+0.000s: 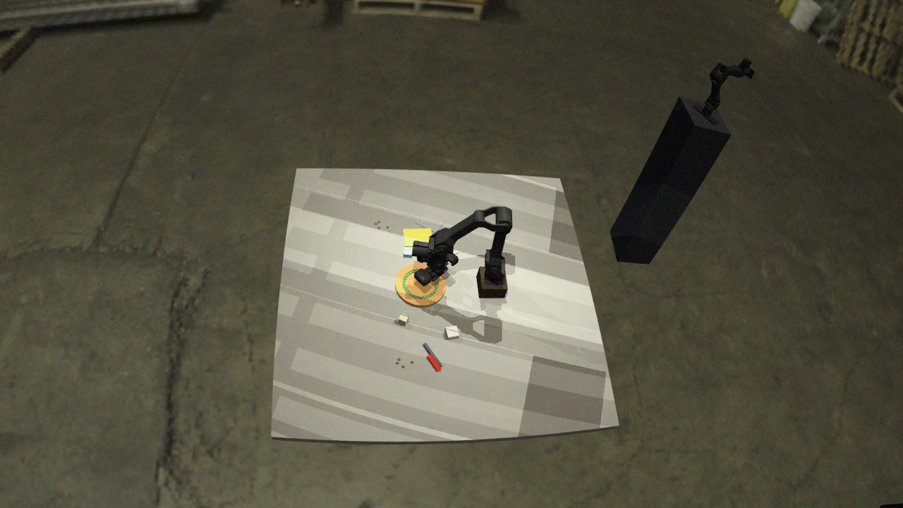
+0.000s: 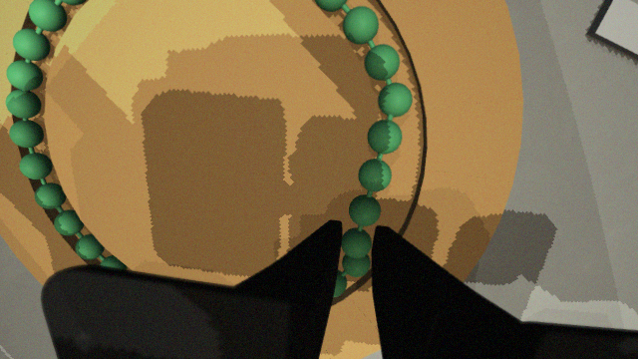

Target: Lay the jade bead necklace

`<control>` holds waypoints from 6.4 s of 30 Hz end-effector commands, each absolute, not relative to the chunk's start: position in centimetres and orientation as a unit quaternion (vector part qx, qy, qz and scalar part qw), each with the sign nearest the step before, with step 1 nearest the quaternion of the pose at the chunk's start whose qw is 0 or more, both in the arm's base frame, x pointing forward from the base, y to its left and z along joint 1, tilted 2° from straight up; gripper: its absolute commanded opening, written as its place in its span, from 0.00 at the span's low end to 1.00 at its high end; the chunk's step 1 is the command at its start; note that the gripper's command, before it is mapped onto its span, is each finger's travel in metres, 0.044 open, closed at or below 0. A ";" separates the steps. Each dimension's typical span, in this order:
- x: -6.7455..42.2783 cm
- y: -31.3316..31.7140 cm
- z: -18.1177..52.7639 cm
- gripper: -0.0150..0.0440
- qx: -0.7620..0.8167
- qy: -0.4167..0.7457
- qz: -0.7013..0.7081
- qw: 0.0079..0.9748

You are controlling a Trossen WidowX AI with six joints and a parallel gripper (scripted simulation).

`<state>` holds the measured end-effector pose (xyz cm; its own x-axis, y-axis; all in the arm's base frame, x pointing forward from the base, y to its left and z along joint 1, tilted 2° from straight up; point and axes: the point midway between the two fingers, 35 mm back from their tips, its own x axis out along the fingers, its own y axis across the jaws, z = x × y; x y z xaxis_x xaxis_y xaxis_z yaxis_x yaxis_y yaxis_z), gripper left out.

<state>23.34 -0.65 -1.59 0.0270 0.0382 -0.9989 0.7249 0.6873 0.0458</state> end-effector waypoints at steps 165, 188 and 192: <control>25.5 -3.4 -1.6 0.25 0.306 0.640 -0.274 0.649; 24.8 -3.8 -1.3 0.25 0.305 0.642 -0.275 0.647; 24.8 -3.8 -1.8 0.25 0.305 0.642 -0.275 0.647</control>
